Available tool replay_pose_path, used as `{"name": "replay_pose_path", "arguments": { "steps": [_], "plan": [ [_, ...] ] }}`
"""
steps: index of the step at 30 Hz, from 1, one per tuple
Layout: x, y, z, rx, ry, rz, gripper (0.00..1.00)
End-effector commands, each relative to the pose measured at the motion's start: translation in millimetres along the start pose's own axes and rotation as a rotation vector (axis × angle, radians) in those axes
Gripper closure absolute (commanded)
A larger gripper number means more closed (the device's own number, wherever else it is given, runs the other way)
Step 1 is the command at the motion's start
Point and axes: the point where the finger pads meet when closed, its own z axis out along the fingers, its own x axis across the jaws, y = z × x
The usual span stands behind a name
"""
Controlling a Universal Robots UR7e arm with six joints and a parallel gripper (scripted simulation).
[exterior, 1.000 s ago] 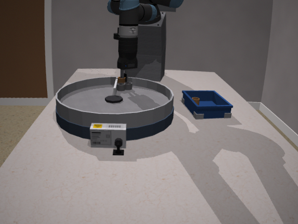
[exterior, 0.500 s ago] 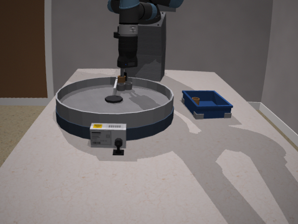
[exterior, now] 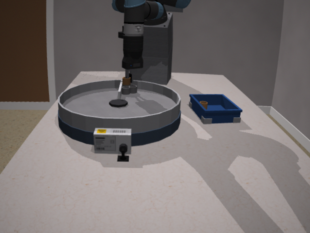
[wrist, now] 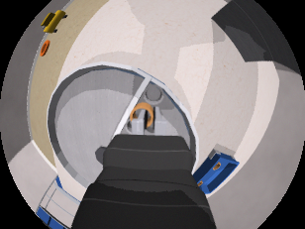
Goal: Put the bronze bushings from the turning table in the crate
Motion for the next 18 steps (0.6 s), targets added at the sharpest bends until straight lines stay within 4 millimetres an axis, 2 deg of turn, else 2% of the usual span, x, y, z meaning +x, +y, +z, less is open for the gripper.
{"name": "replay_pose_path", "arguments": {
  "steps": [1, 18],
  "plan": [
    [-0.3, 0.2, -4.5, 0.0, -0.001, 0.0, 1.0],
    [-0.3, 0.2, -11.8, 0.0, -0.001, 0.0, 1.0]
  ]
}}
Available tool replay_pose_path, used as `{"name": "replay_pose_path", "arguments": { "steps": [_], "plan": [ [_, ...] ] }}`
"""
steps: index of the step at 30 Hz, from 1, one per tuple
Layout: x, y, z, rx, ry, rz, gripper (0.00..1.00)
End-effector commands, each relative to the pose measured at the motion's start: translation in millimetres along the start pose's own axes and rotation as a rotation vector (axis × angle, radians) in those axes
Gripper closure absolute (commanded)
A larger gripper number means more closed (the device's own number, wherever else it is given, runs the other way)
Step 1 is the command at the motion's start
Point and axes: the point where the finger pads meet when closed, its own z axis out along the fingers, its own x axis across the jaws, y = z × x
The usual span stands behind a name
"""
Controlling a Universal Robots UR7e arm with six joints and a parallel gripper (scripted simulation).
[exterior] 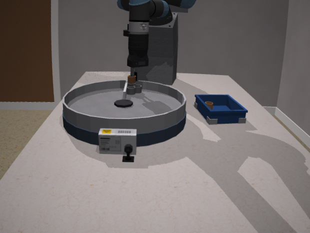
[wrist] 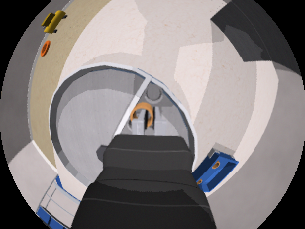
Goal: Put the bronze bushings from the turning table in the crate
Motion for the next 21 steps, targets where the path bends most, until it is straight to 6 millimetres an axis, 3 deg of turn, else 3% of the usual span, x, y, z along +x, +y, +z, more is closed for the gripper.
{"name": "replay_pose_path", "arguments": {
  "steps": [1, 14, 21],
  "plan": [
    [0, 0, -6, 0.0, -0.001, 0.0, 1.0],
    [0, 0, -7, 0.0, -0.001, 0.0, 1.0],
    [0, 0, -27, 0.0, 0.0, 0.0, 1.0]
  ]
}}
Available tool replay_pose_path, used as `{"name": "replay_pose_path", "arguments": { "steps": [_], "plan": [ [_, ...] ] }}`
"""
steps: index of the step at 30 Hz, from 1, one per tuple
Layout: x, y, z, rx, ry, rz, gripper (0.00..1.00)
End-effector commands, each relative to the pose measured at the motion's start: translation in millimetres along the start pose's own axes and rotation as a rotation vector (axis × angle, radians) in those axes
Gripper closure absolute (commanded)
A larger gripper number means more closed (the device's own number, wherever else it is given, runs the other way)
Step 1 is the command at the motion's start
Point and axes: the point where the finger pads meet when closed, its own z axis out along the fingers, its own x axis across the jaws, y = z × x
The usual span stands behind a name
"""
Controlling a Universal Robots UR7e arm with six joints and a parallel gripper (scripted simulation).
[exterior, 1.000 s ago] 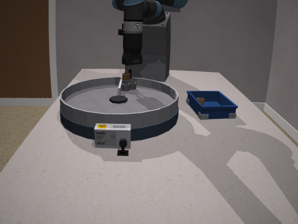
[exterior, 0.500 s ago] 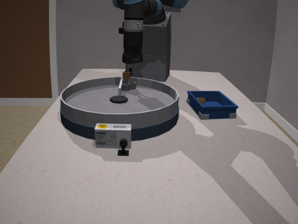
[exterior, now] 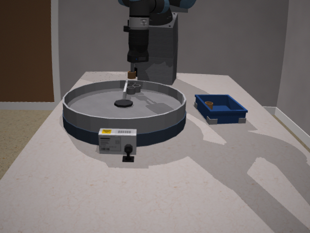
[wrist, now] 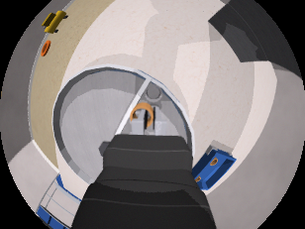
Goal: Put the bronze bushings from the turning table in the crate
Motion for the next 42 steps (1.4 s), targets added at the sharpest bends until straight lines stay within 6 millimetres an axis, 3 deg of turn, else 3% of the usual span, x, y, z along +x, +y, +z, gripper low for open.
{"name": "replay_pose_path", "arguments": {
  "steps": [1, 10, 15, 27, 32, 42],
  "plan": [
    [-1, 0, -10, 0.0, 0.001, 0.0, 1.0],
    [-1, 0, -10, 0.0, 0.001, 0.0, 1.0],
    [-1, 0, -30, 0.0, 0.0, 0.0, 1.0],
    [-1, 0, -30, 0.0, 0.0, 0.0, 1.0],
    [34, 41, -30, -0.001, -0.001, 0.0, 1.0],
    [34, 41, -30, -0.001, -0.001, 0.0, 1.0]
  ]
}}
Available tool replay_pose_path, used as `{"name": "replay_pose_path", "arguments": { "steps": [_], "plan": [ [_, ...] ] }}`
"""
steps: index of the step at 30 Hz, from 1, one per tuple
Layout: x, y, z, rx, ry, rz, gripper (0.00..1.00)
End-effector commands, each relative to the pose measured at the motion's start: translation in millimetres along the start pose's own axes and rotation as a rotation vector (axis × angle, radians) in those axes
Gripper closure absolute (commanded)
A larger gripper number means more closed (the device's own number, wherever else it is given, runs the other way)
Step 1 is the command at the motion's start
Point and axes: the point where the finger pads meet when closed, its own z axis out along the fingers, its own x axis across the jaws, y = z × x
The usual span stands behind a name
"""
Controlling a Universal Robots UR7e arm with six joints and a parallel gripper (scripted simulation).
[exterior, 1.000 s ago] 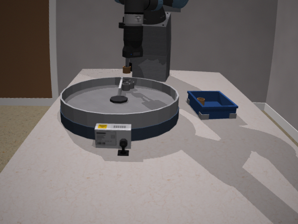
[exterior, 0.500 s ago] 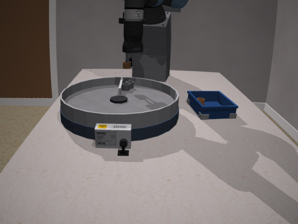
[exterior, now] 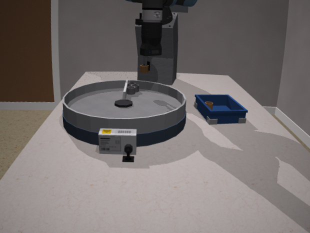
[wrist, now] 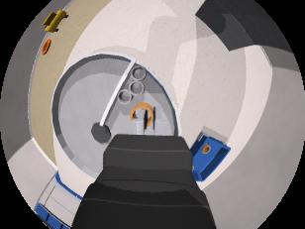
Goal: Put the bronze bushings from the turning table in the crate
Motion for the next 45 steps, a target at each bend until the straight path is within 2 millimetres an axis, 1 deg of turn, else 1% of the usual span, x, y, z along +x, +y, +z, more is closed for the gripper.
{"name": "replay_pose_path", "arguments": {
  "steps": [1, 2, 7, 19, 24, 36, 41, 45],
  "plan": [
    [1, 3, 0, 0.003, -0.002, 0.002, 1.0],
    [1, 3, 0, 0.003, -0.002, 0.002, 1.0],
    [35, 42, 0, 0.001, -0.001, 0.0, 1.0],
    [35, 42, 0, 0.001, -0.001, 0.0, 1.0],
    [69, 82, -1, -0.001, 0.0, -0.001, 1.0],
    [69, 82, -1, -0.001, 0.0, -0.001, 1.0],
    [103, 121, -1, -0.003, 0.002, -0.002, 1.0],
    [103, 121, -1, -0.003, 0.002, -0.002, 1.0]
  ]
}}
